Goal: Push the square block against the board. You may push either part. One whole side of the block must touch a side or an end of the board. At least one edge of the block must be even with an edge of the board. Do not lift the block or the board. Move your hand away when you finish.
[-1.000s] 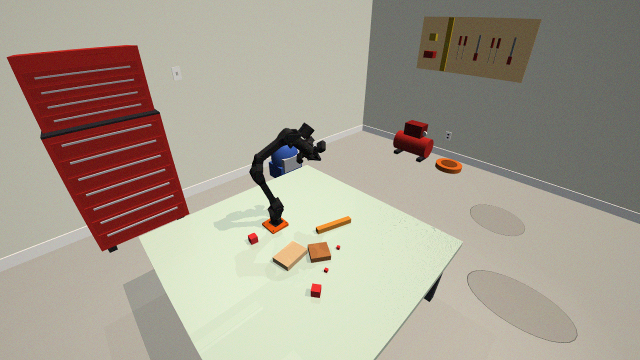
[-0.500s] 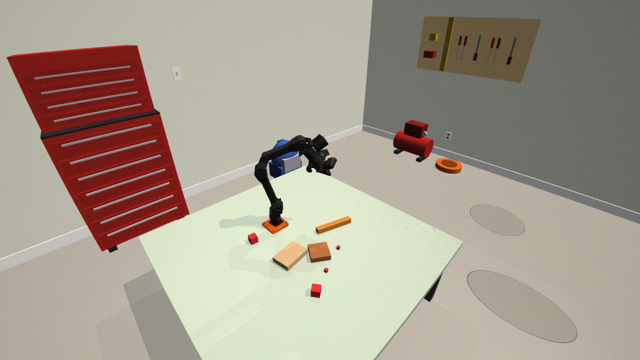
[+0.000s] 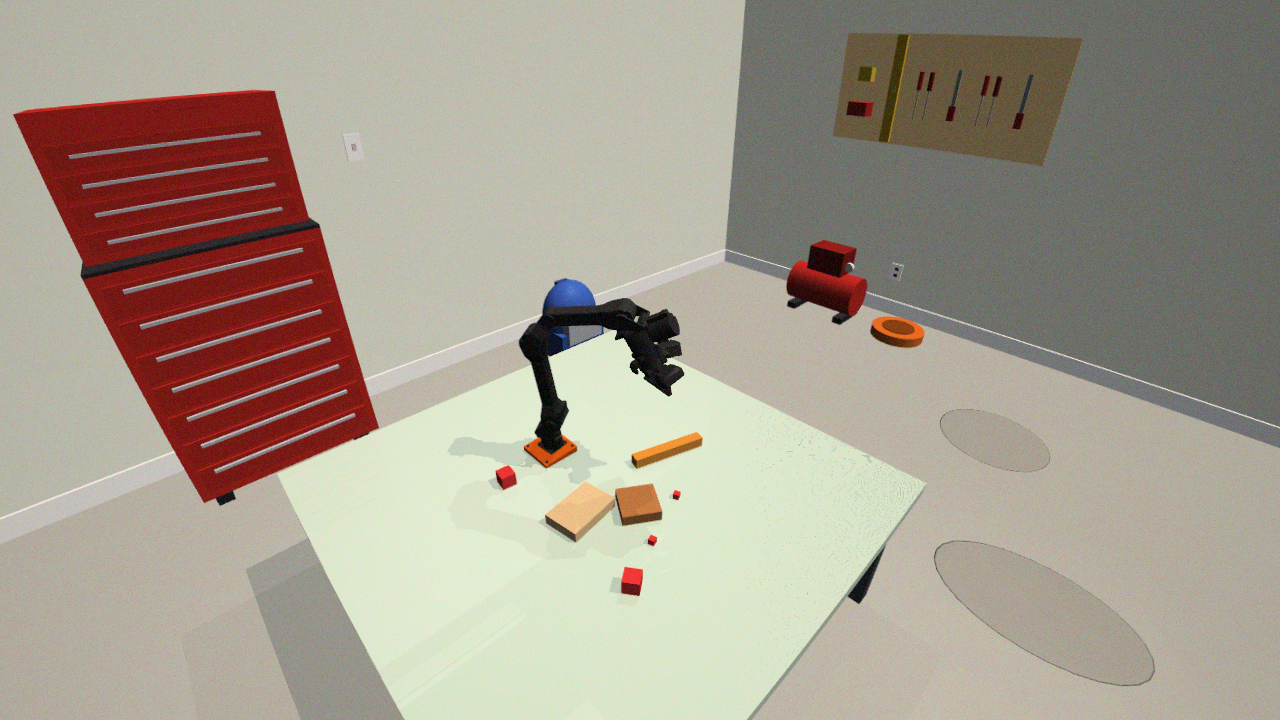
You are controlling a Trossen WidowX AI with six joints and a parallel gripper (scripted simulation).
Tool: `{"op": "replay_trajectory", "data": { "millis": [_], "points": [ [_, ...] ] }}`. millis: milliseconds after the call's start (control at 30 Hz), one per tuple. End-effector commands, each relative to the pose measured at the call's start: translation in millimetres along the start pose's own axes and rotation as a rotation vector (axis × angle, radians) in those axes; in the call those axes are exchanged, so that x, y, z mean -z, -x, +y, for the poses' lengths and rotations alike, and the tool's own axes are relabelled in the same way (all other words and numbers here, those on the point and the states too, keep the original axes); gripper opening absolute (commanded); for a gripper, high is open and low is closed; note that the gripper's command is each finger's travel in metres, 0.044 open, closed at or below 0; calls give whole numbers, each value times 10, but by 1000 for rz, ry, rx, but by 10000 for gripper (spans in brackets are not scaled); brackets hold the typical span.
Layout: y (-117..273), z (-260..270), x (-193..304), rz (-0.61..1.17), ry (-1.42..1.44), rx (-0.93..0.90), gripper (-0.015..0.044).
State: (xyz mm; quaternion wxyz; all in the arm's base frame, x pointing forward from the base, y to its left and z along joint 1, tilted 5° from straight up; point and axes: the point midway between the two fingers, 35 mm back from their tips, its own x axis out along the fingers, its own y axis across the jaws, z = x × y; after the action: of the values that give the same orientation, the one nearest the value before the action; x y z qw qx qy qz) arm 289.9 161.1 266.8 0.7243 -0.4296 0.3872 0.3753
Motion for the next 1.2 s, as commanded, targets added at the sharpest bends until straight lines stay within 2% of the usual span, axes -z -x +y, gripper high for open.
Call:
{"op": "replay_trajectory", "data": {
  "millis": [0,600,1033,1167],
  "points": [
    [-229,-215,293,82,-140,1,0],
    [-795,-779,1664,338,-681,11,0],
    [-1010,-795,2838,502,-1093,8,0],
    [-1025,-772,2970,520,-1140,7,0]
  ]
}}
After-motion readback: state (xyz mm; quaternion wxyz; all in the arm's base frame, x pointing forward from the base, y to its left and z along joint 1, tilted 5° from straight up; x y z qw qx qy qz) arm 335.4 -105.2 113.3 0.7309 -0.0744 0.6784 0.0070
